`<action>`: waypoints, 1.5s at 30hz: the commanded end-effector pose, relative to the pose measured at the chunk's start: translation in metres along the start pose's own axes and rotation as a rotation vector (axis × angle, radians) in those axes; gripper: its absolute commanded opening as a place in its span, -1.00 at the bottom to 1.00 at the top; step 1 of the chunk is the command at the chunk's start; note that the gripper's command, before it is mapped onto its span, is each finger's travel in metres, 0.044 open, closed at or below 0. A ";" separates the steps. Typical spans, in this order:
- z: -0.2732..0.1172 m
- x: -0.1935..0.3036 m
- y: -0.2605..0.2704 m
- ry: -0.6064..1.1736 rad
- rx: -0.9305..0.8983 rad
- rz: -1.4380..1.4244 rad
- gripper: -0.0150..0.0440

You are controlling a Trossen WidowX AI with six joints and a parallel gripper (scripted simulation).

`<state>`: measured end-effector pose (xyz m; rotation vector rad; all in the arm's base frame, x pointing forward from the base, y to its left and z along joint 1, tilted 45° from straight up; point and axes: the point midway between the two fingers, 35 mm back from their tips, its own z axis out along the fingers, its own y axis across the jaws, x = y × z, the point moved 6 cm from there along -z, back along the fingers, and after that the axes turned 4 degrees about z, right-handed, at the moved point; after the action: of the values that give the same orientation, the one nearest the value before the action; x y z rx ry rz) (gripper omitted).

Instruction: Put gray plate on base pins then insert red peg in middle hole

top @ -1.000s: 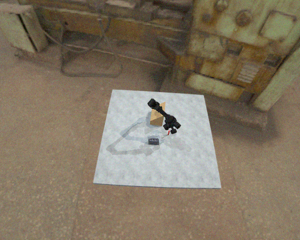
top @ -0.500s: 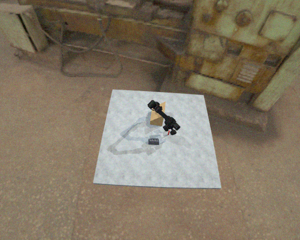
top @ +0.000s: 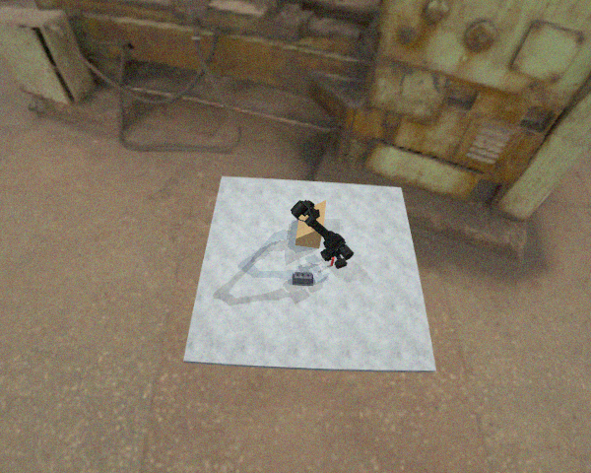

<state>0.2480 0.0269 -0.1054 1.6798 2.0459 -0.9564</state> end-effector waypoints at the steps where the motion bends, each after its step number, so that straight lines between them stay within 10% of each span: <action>1: 0.008 0.000 -0.002 -0.005 0.002 -0.005 1.00; 6: 0.013 0.000 -0.002 -0.006 0.002 -0.005 1.00; 22: 0.013 0.000 -0.002 -0.006 0.002 -0.005 -0.42; 45: -0.024 0.000 0.003 -0.001 -0.001 -0.006 -0.49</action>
<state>0.2516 0.0361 -0.0959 1.6661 2.0530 -0.9645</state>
